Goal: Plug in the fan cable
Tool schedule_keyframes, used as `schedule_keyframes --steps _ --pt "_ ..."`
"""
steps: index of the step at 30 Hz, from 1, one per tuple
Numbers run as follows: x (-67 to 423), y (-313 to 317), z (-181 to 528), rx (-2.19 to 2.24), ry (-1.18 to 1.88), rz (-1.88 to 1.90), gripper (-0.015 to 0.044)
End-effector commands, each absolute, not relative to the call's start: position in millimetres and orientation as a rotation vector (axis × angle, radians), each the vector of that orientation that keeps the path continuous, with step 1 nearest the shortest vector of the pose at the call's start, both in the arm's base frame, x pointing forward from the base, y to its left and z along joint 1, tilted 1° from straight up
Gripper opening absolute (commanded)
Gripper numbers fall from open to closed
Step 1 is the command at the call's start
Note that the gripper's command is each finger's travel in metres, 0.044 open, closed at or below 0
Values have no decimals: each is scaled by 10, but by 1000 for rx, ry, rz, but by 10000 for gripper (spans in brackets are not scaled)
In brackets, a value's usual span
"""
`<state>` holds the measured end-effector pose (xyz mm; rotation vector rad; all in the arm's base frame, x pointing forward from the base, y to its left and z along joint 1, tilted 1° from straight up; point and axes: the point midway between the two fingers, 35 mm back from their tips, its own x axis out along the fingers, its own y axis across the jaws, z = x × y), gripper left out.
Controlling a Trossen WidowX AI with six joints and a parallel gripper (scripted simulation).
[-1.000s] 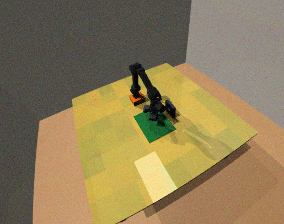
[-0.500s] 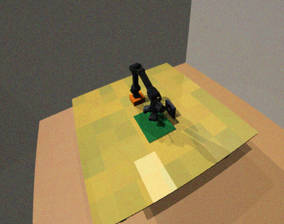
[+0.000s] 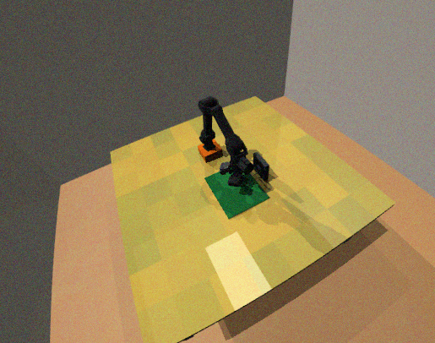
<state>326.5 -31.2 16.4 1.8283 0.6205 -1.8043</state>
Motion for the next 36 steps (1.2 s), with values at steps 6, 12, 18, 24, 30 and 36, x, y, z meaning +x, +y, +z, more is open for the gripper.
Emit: schedule_keyframes --steps 6,12,18,24,30,36 --pt "3270 -315 97 1830 620 -1803 0" --pt "3265 -313 114 1829 620 -1804 79" --pt "3265 -313 114 1829 620 -1804 236" --pt "3273 -309 386 1830 620 -1803 260" --pt "3255 -302 663 1830 620 -1803 260" --pt "2927 -613 685 1826 618 -1806 260"
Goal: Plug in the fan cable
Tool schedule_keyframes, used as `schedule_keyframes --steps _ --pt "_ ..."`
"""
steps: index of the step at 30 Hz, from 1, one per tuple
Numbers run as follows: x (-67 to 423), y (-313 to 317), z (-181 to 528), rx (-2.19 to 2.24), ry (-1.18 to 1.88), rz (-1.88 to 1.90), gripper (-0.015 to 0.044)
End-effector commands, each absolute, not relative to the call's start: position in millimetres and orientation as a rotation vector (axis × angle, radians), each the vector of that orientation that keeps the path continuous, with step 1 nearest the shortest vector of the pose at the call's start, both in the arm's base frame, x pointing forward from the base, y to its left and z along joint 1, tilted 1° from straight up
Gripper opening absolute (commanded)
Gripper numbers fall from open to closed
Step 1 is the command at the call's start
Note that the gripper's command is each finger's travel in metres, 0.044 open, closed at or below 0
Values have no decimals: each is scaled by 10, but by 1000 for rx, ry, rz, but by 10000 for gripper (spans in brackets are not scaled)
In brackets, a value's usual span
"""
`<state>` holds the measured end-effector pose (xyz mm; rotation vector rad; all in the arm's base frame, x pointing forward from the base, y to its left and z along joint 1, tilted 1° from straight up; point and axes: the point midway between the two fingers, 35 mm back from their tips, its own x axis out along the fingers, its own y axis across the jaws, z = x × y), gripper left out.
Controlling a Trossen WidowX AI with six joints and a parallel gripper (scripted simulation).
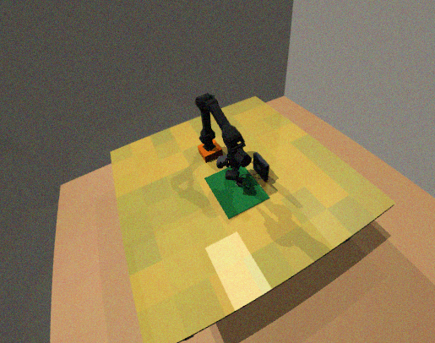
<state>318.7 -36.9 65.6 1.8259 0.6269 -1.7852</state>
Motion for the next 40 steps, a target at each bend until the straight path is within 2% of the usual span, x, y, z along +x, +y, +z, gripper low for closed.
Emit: schedule_keyframes --steps 1,4,6,40 --pt "2782 -721 686 1824 617 -1807 260" --pt "2362 -957 662 1819 616 -1811 260" --pt "2264 -998 652 1818 616 -1812 260" --pt "2264 -998 652 1818 616 -1812 260"
